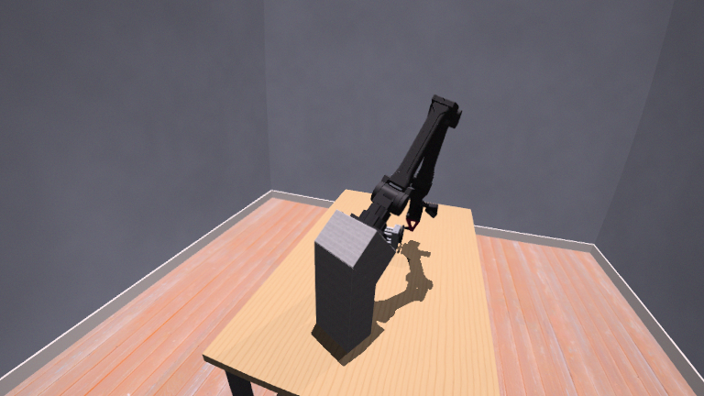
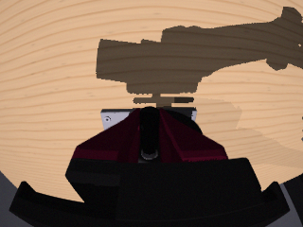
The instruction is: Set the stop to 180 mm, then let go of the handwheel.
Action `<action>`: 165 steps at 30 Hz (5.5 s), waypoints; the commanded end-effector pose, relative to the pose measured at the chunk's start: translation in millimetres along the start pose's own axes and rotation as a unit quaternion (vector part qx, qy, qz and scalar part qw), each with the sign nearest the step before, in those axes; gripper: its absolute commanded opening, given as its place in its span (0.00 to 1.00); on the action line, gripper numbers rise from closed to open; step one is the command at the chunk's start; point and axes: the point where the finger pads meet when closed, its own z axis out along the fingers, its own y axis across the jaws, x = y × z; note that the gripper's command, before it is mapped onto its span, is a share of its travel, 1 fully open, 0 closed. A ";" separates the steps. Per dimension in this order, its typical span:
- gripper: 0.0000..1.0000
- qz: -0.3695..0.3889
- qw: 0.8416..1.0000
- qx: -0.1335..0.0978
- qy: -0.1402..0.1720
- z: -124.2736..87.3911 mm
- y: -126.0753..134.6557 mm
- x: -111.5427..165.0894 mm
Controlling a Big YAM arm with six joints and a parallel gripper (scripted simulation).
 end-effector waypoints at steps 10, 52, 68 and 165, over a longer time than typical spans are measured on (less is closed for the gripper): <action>0.06 -0.002 0.999 -0.039 0.000 11.9 52.7 0.5; 0.06 0.004 1.000 -0.024 -0.005 71.2 -3.1 -6.7; 0.06 0.001 1.000 -0.011 -0.003 73.3 -26.0 -4.3; 0.06 0.007 0.999 -0.039 -0.001 -16.4 -20.6 -0.9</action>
